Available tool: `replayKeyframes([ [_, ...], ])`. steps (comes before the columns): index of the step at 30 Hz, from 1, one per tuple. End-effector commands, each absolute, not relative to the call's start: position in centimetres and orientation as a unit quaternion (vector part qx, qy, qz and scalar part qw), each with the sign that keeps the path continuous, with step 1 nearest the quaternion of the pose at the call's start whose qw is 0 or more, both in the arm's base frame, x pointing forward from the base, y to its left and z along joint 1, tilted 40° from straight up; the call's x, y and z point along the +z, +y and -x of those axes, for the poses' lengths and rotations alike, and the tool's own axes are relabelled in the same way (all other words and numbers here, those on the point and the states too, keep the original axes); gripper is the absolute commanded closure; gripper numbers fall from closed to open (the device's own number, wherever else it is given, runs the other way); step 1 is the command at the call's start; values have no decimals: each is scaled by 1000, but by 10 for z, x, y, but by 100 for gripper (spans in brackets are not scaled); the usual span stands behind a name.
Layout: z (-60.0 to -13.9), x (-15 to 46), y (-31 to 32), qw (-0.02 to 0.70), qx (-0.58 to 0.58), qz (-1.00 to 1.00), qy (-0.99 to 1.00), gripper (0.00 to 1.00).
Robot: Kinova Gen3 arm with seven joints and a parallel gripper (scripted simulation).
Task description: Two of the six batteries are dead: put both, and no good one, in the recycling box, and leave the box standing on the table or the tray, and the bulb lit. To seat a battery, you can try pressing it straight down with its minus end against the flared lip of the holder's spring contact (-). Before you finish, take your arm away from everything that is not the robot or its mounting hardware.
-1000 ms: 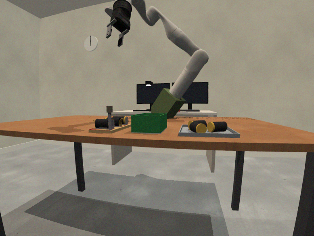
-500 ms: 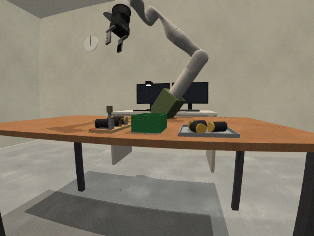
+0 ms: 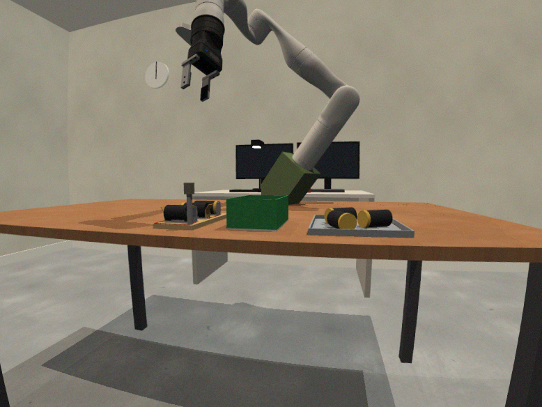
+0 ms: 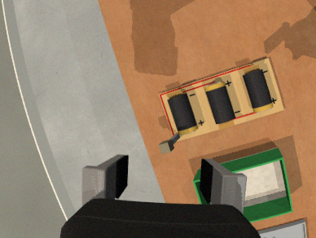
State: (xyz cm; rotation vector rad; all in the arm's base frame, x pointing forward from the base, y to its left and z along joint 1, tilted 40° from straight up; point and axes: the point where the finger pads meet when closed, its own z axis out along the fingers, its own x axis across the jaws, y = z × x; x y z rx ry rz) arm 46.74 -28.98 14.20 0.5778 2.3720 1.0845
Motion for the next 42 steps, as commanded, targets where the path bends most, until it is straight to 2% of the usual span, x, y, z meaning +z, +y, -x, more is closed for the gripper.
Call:
replayKeyframes([
  [1,-468,143,-289,233,395,-209,864,0],
  [42,-482,93,-259,202,364,-142,898,0],
])
